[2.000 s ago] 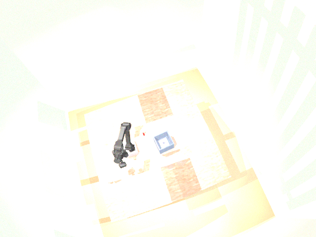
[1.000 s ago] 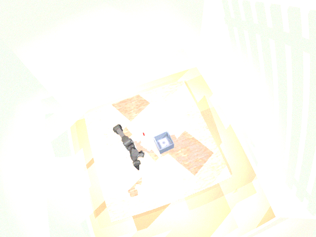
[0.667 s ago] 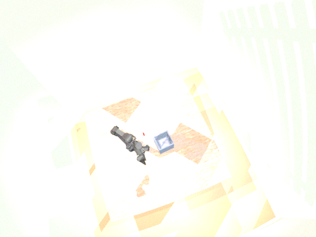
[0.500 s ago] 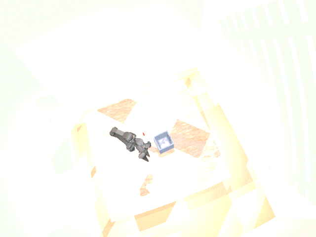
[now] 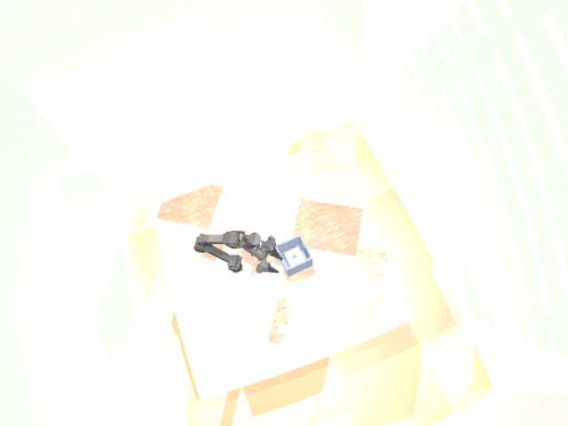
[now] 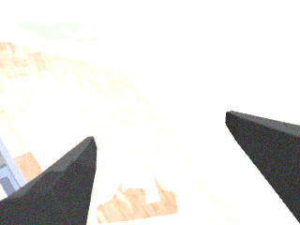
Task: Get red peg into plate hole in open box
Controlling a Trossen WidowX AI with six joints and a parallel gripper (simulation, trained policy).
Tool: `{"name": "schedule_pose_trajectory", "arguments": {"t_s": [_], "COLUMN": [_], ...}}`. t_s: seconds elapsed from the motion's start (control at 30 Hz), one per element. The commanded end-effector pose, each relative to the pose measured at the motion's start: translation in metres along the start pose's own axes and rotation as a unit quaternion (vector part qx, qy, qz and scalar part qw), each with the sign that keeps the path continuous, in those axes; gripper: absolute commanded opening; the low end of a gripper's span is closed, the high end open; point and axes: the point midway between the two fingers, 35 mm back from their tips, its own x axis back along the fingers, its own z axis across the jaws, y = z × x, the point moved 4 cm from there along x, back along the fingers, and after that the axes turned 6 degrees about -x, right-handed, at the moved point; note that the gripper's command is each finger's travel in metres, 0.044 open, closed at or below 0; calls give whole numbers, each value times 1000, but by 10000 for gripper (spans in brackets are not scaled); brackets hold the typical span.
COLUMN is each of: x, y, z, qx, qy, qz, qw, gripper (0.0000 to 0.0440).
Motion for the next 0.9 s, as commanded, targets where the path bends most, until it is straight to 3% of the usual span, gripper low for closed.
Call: {"name": "schedule_pose_trajectory", "arguments": {"t_s": [0.0,0.43,0.87], "x": [5,19,37], "y": [9,21,12], "z": [14,72,128], "qx": [-39,-169,-262], "qy": [29,156,263], "qz": [-20,-23,55], "qw": [999,973,927], "gripper": [440,440,440]}}
